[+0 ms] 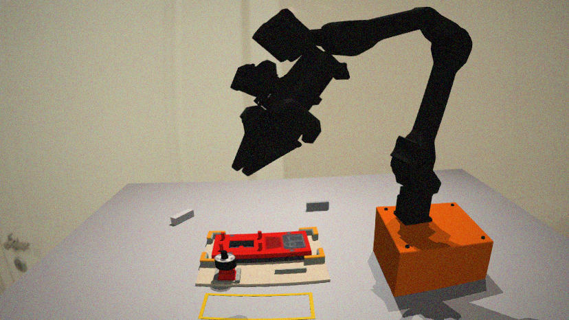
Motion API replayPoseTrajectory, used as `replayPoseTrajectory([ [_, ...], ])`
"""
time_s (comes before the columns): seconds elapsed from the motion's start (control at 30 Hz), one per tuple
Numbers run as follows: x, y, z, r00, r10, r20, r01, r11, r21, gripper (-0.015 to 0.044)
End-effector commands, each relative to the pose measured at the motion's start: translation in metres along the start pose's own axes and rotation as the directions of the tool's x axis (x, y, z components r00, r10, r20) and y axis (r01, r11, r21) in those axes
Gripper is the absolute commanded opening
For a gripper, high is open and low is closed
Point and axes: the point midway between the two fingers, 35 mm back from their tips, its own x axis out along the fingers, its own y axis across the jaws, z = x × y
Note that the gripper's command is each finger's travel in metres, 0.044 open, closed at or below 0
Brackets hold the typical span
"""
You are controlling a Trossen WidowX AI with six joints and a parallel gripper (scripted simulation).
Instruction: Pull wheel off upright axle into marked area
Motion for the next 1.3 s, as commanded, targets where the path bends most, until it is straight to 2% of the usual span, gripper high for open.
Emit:
replayPoseTrajectory([
  [0.0, 0.016, -0.017, -0.001, 0.993, -0.05, -0.105, 0.054, 0.998, 0.033, 0.03],
  [0.33, 0.058, -0.064, -0.009, 0.916, -0.131, -0.38, 0.185, 0.977, 0.107, 0.03],
  [0.7, 0.1, -0.119, -0.037, 0.747, -0.14, -0.65, 0.311, 0.937, 0.156, 0.03],
  [1.1, 0.102, -0.135, -0.037, 0.734, -0.139, -0.665, 0.319, 0.935, 0.157, 0.03],
  [1.27, 0.117, -0.138, -0.049, 0.734, -0.138, -0.665, 0.319, 0.935, 0.157, 0.03],
])
